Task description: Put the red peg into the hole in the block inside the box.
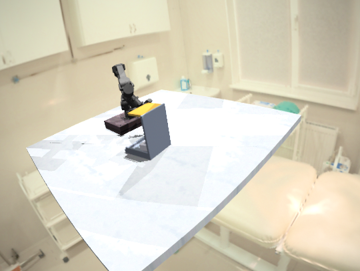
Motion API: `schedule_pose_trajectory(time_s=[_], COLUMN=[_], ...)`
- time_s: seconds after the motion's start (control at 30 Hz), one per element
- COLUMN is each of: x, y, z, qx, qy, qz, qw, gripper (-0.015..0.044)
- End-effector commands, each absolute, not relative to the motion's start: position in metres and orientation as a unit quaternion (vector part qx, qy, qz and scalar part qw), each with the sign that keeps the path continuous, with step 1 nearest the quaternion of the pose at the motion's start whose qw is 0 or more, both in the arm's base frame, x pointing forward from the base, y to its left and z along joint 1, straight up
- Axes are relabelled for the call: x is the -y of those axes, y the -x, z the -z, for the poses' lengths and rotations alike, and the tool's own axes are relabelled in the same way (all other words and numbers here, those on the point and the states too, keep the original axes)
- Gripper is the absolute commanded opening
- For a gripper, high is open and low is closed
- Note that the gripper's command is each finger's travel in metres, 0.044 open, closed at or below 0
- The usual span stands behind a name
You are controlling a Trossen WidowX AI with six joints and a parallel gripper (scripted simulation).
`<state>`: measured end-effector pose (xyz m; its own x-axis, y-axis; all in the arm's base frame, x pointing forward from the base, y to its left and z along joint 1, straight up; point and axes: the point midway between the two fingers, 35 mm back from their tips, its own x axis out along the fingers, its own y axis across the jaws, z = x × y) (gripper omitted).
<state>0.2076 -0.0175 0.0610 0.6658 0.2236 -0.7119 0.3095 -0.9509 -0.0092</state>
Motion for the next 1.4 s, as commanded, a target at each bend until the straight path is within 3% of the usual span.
schedule_pose_trajectory(time_s=[0.0, 1.37], x=[0.017, 0.054], y=[-0.208, -0.234], z=[-0.07, -0.083], qx=[-0.149, -0.131], qy=[-0.913, -0.915], qz=[0.375, 0.377], qw=[0.061, 0.057], gripper=[0.0, 0.0])
